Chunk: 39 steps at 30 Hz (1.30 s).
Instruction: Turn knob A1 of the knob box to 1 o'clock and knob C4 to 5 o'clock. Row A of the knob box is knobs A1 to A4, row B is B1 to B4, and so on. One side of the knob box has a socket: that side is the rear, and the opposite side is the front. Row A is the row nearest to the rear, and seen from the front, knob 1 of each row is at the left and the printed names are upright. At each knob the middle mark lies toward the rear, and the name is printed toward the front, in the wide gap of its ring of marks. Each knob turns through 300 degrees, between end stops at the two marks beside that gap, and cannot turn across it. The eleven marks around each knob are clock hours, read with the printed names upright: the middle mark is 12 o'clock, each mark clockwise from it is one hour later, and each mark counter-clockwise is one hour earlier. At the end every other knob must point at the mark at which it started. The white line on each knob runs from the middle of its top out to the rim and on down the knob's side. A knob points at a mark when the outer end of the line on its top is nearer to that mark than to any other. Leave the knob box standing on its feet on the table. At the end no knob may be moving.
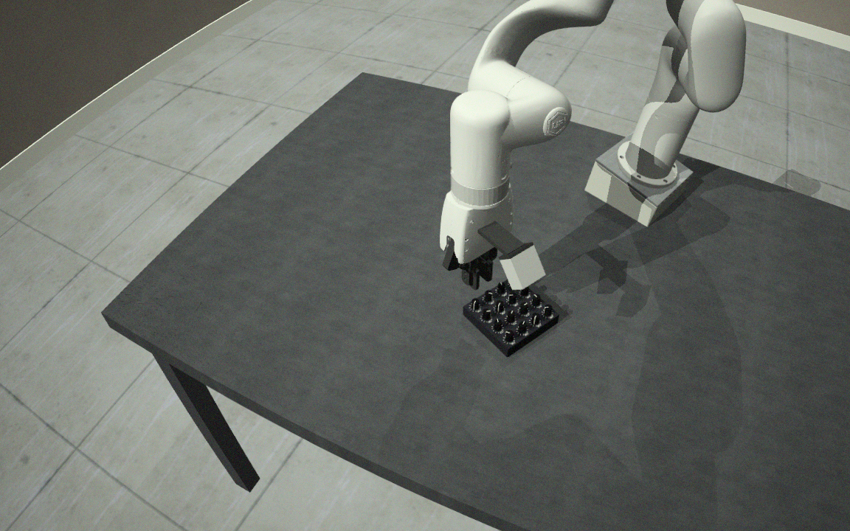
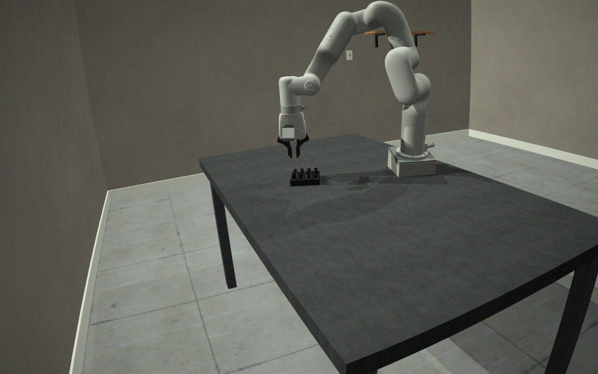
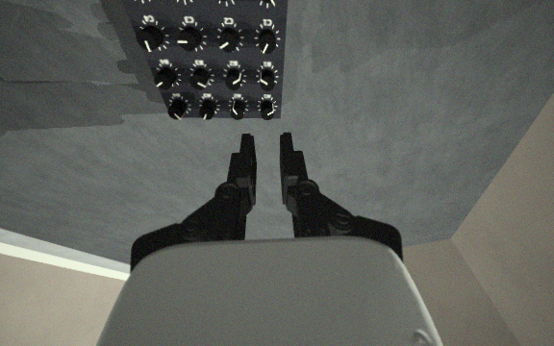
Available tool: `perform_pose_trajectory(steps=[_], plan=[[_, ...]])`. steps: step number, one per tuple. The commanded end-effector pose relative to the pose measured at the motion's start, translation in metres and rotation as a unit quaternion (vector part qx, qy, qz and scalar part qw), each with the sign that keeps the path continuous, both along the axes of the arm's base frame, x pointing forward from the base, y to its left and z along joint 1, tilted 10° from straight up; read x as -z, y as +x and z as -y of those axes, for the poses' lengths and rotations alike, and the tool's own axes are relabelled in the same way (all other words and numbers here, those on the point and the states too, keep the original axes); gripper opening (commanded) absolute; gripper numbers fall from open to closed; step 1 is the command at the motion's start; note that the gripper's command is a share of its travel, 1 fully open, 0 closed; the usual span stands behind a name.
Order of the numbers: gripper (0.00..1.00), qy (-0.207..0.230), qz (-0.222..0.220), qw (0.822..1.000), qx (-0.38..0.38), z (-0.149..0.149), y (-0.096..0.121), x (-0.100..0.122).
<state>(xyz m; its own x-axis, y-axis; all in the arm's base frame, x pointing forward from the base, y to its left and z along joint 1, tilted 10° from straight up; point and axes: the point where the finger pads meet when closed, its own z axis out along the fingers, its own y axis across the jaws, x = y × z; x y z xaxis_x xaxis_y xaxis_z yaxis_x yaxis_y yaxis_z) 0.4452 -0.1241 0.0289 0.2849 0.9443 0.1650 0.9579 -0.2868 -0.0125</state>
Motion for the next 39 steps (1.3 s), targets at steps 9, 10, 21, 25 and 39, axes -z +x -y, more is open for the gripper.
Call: perform_pose_trajectory(steps=[9,10,21,25,39], plan=[[0.19,-0.001,0.002,1.000,0.000,0.001,0.001,0.001],[0.19,-0.001,0.002,1.000,0.000,0.000,0.001,0.001],[0.19,-0.001,0.001,1.000,0.000,-0.001,0.002,0.010],[0.19,-0.001,0.001,1.000,0.000,-0.001,0.002,0.015],[0.19,-0.001,0.001,1.000,0.000,-0.004,0.003,0.030]])
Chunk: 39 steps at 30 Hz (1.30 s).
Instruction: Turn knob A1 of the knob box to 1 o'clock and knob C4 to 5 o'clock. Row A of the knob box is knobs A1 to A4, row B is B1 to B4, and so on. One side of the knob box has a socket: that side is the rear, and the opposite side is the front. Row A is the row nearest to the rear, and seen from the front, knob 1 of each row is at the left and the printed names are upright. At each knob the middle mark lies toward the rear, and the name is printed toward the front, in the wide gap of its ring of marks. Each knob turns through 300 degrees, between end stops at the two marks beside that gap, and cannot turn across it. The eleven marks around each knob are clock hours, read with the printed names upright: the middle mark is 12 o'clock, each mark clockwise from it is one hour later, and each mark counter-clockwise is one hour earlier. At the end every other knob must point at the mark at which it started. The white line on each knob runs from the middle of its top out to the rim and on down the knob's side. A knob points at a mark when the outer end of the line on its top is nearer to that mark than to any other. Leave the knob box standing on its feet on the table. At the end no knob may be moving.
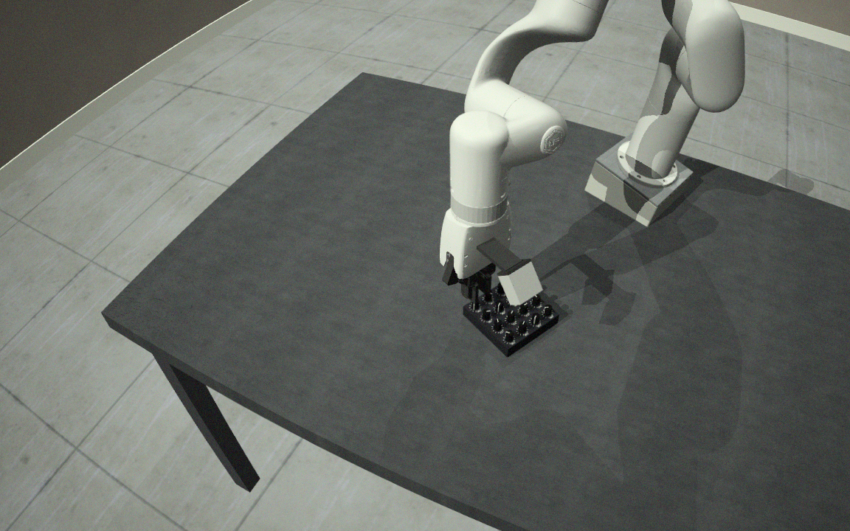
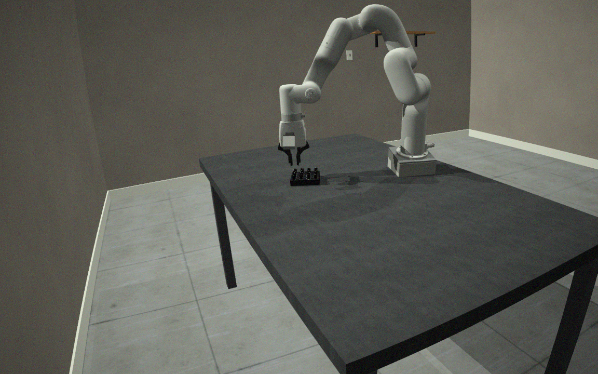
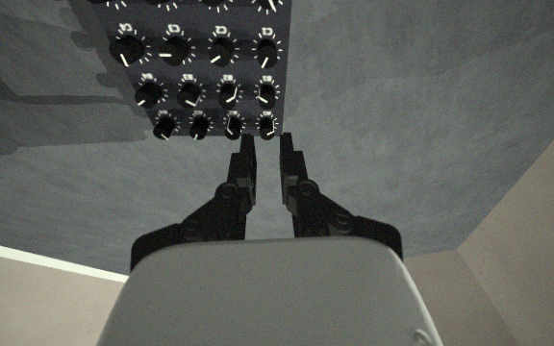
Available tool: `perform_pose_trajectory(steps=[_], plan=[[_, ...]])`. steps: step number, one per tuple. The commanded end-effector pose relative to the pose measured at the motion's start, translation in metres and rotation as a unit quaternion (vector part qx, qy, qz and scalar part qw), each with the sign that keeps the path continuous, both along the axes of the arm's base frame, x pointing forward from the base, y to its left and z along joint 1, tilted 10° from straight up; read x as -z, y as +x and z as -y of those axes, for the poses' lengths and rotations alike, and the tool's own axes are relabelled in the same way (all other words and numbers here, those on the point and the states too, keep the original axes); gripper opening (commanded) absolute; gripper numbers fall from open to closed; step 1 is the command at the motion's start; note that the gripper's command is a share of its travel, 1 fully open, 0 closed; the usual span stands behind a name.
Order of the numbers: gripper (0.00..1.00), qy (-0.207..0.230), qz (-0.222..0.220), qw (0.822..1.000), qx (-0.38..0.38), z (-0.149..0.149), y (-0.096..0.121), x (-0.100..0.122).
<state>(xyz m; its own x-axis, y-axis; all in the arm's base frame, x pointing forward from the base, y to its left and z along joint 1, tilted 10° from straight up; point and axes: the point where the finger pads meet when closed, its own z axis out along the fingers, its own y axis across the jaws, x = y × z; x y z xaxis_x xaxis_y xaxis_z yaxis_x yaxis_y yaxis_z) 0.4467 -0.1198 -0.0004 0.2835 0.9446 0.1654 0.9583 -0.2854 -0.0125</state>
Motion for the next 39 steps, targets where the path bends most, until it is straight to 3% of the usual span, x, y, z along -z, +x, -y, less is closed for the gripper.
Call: perform_pose_trajectory(steps=[1,39], plan=[[0.19,-0.001,0.001,1.000,0.000,0.000,0.001,0.002],[0.19,-0.001,0.001,1.000,0.000,-0.001,0.002,0.012]])
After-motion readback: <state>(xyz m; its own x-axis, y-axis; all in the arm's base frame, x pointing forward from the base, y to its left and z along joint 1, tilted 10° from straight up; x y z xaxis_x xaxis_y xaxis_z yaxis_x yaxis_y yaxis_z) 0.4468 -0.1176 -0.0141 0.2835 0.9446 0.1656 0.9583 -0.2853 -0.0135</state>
